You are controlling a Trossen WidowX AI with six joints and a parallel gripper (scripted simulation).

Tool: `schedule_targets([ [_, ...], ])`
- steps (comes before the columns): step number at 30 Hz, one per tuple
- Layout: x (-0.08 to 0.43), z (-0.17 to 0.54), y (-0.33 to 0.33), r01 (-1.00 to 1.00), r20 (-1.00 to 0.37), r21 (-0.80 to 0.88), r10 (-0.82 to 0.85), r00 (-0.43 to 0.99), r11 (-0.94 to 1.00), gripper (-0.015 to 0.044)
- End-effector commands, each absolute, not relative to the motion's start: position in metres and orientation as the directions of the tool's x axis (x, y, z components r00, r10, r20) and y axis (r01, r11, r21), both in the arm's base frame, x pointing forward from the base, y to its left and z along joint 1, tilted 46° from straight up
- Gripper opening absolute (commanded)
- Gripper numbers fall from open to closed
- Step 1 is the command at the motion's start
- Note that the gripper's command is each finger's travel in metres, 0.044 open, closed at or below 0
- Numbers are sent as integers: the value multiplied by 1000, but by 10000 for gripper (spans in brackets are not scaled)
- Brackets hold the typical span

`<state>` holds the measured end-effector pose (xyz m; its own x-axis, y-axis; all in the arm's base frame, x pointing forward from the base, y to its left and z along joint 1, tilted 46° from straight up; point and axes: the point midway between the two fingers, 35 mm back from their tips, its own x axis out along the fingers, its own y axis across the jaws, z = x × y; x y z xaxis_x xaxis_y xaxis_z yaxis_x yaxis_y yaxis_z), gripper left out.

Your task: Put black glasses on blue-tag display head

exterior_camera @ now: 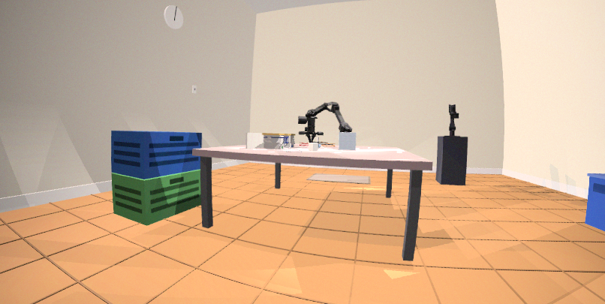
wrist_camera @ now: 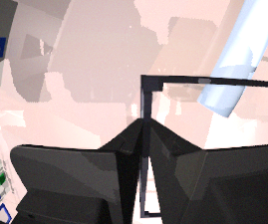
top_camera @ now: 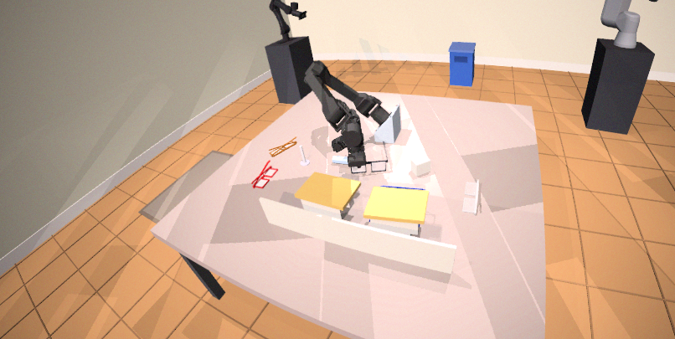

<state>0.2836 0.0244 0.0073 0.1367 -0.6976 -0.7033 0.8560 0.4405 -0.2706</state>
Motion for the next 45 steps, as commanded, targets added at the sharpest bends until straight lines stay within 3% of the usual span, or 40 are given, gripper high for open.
schedule_targets([
  [1,284,8,25,856,-703,-271,-698,136,440,0],
  [21,277,69,90,853,-702,-279,-700,132,441,0],
  [45,264,113,43,532,-852,-416,-520,55,738,0],
])
